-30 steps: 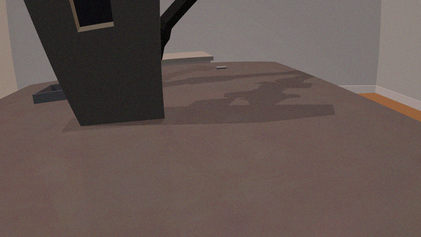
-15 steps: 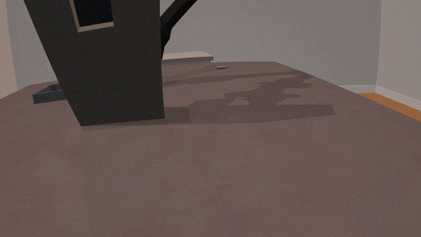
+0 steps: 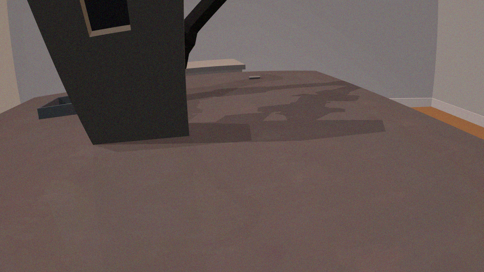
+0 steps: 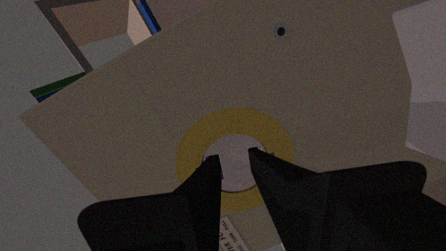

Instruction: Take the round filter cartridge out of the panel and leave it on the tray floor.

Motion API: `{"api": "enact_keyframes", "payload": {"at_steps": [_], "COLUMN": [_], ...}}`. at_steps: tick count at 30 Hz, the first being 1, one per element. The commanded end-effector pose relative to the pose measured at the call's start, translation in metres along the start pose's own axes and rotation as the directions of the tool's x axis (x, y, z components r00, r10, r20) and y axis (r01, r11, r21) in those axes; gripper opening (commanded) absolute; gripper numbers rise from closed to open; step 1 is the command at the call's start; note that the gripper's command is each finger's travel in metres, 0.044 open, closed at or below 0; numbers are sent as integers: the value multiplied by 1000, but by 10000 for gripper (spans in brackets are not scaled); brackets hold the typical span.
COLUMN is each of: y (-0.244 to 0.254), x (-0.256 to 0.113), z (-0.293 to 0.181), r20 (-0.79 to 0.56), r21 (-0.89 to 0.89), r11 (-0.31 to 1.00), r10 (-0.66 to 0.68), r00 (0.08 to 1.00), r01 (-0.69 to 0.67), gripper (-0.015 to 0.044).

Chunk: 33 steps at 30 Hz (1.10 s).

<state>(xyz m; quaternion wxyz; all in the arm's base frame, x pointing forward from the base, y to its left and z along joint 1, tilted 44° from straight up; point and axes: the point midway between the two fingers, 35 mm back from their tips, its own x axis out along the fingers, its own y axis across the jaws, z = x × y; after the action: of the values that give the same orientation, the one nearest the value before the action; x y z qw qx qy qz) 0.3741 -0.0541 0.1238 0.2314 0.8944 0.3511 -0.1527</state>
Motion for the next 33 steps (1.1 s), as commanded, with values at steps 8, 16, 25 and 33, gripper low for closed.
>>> {"api": "enact_keyframes", "payload": {"at_steps": [8, 16, 25, 33], "y": [1, 2, 0, -21], "x": [-11, -50, -72, -70], "z": [1, 1, -2, 6], "r20": [7, 15, 10, 10], "r21": [-6, -21, -27, -26], "r11": [1000, 1000, 1000, 1000], "r10": [-5, -16, -15, -16], "r00": [1000, 1000, 1000, 1000], "r01": [5, 16, 16, 16], "gripper": [0, 0, 0, 0]}}
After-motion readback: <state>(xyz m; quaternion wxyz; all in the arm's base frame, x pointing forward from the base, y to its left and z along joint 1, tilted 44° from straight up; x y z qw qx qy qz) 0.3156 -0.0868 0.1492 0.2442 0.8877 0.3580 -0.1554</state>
